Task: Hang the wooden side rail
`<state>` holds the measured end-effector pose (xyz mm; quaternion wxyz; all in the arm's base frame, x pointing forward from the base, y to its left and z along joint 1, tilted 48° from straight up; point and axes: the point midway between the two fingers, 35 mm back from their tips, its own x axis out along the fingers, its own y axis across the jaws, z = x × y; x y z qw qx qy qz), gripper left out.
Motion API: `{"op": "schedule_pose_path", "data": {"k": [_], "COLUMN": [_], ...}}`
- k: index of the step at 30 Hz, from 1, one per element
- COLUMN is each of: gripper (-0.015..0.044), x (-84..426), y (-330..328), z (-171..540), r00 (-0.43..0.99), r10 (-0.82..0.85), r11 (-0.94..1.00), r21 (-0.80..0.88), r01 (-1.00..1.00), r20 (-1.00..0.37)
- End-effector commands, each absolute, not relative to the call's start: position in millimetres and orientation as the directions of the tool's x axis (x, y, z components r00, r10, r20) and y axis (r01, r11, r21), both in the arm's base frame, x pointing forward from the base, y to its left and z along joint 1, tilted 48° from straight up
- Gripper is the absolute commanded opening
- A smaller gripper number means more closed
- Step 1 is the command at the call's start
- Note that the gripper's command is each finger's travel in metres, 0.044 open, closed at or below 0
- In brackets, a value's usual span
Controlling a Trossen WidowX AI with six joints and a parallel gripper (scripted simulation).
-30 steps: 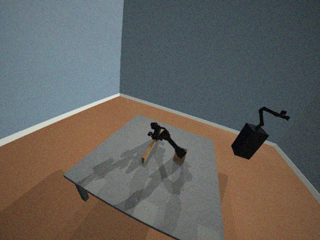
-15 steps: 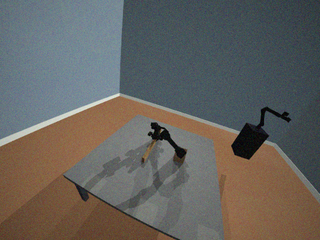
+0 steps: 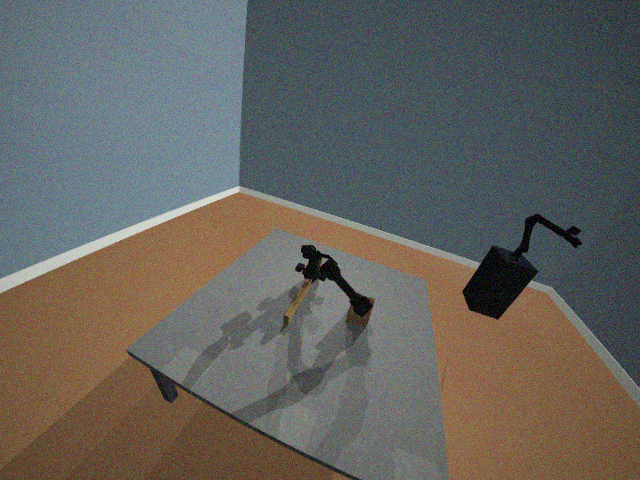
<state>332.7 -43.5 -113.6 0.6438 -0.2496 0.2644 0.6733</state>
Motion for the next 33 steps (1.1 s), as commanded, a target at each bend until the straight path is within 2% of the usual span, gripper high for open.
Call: {"op": "schedule_pose_path", "data": {"k": [1, 33], "gripper": [0.0, 0.0], "x": [333.8, 333.6], "y": [-46.3, -42.4], "z": [-114.2, -117.8], "r00": [-0.039, -0.039], "r10": [0.73, 0.73], "r11": [-0.026, -0.026], "r21": [0.03, 0.03], "r01": [-0.999, -0.999], "r20": [-0.682, -0.682]}}
